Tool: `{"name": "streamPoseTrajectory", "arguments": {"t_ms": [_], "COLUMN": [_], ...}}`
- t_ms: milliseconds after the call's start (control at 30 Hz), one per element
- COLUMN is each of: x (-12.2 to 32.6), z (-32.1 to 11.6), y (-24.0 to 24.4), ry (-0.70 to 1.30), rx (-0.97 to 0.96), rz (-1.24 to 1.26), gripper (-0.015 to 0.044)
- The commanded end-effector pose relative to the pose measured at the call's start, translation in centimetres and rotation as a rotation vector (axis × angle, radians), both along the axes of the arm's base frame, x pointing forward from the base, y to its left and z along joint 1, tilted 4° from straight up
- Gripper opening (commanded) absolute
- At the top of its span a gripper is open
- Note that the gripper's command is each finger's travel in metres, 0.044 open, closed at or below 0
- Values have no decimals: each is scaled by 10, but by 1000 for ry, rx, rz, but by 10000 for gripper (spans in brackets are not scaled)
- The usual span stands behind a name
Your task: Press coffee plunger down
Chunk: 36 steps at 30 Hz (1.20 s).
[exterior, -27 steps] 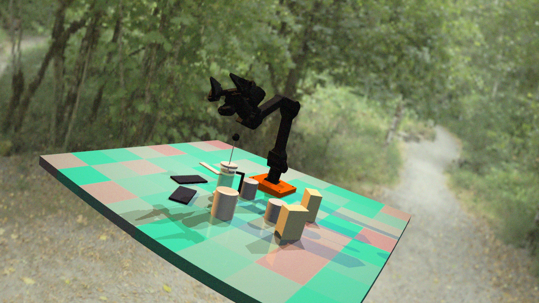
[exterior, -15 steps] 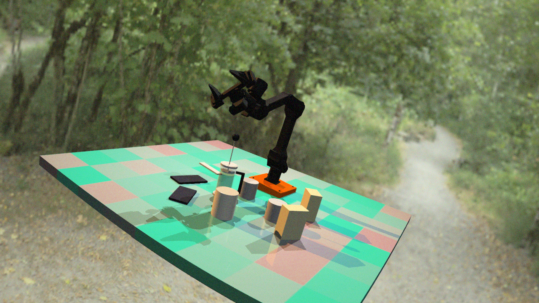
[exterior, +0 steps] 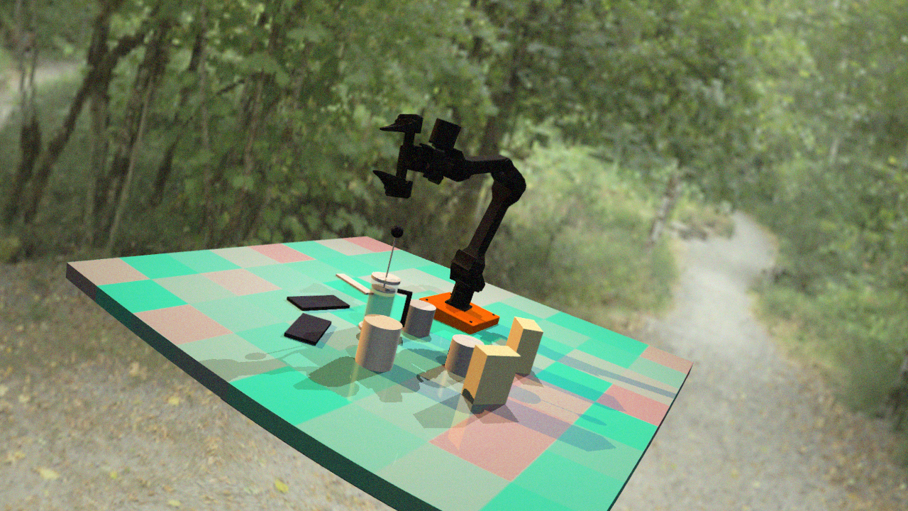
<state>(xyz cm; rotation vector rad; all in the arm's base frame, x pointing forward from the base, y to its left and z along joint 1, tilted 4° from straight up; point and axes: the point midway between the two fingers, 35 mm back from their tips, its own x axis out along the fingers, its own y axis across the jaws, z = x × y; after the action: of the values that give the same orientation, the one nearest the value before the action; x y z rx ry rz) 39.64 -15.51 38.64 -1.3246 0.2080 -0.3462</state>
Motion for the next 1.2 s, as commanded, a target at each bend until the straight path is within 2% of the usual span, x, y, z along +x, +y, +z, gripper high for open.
{"name": "streamPoseTrajectory", "arguments": {"t_ms": [0, 433, 600, 833, 1167], "x": [-59, -125, -125, -124, -118], "z": [-42, -77, -87, -138, -140], "y": [25, 53, 58, 58, 57], "ry": [46, 35, 42, 36, 36], "rx": [785, 1442, 1458, 1458, 1458], "rz": [-20, -237, -233, -240, -238], "gripper": [440, 440, 440, 440, 440]}}
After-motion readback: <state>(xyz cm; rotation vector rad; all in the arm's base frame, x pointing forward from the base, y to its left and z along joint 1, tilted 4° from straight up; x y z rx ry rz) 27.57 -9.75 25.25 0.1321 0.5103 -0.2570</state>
